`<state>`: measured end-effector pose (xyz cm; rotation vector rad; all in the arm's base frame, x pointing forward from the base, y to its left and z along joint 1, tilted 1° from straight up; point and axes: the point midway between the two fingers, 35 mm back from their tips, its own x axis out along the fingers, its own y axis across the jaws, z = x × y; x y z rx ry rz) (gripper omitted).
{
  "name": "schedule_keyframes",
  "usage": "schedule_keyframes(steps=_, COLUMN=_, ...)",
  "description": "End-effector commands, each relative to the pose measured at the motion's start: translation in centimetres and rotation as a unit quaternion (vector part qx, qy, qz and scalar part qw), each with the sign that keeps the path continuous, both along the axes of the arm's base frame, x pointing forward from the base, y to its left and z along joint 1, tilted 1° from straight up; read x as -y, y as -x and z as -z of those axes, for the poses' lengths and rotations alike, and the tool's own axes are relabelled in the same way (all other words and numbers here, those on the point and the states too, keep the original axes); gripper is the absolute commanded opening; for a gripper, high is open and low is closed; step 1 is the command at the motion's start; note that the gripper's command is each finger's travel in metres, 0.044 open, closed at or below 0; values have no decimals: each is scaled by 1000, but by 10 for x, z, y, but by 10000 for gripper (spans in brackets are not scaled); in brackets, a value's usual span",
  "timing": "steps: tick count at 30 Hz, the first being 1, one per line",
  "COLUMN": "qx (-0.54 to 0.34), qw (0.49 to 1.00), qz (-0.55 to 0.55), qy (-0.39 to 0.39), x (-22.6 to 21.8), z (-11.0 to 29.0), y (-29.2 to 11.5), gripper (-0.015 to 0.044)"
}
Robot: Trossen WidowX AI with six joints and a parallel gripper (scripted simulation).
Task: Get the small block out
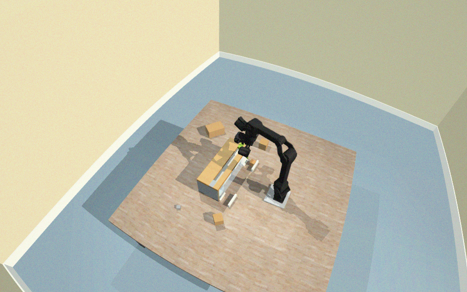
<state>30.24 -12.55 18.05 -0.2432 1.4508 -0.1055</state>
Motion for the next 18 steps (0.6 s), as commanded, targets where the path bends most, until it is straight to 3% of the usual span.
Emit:
schedule_keyframes(steps=1, qx=87, qw=929, qz=350, qy=-87, x=7, z=5, y=11, gripper=285)
schedule_keyframes(steps=8, qx=147, qw=731, qz=646, qy=-165, x=13, z=2, y=18, gripper=285)
schedule_keyframes(steps=18, qx=162, qw=415, qz=865, qy=-231, x=19, z=-1, y=25, gripper=285)
